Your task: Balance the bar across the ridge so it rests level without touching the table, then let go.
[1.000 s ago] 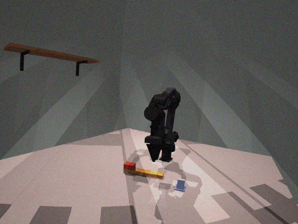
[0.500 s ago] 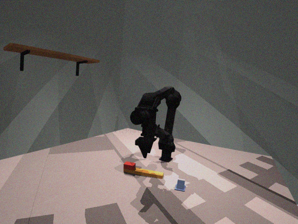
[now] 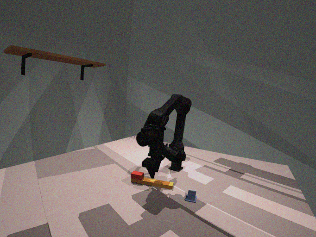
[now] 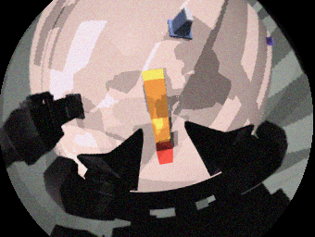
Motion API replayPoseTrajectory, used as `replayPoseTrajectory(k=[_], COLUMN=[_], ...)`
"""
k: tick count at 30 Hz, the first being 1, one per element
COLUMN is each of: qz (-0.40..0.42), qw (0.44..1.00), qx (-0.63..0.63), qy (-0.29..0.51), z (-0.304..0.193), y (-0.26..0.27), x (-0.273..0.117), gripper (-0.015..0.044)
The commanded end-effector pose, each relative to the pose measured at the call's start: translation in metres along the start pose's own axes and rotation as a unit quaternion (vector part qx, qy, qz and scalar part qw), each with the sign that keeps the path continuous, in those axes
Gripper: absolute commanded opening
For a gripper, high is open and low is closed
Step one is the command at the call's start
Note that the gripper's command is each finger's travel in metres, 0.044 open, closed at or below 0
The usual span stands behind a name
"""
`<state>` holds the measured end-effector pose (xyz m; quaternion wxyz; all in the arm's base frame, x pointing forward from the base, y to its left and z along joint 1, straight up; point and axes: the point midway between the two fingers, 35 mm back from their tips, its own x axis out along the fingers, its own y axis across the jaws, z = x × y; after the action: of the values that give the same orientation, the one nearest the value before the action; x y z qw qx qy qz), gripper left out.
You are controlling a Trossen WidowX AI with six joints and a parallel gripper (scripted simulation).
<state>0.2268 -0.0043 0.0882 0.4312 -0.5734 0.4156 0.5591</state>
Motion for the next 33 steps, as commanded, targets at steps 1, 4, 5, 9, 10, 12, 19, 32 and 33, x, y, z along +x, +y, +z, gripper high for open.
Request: replayPoseTrajectory(k=[1, 4, 5, 9, 10, 12, 19, 32, 33], qz=[0.003, 0.003, 0.003, 0.003, 0.003, 0.003, 0.003, 0.003, 0.003], qw=[1.0, 1.0, 1.0, 1.0, 1.0, 1.0, 1.0, 1.0, 1.0], qx=[-0.002, -0.002, -0.002, -0.002, -0.002, -0.002, -0.002, -0.002, -0.002], qy=[0.002, 0.002, 0.002, 0.002, 0.002, 0.002, 0.002, 0.002, 0.002], z=[0.0, 0.0, 0.0, 0.0, 0.0, 0.0, -0.001, 0.0, 0.0], y=[0.003, 0.003, 0.003, 0.003, 0.003, 0.002, 0.003, 0.003, 0.003], x=[0.016, 0.016, 0.016, 0.019, 0.02, 0.023, 0.035, 0.042, 0.042], gripper=[0.0315, 0.0315, 0.0315, 0.0315, 0.0315, 0.0315, 0.0315, 0.0315, 0.0315])
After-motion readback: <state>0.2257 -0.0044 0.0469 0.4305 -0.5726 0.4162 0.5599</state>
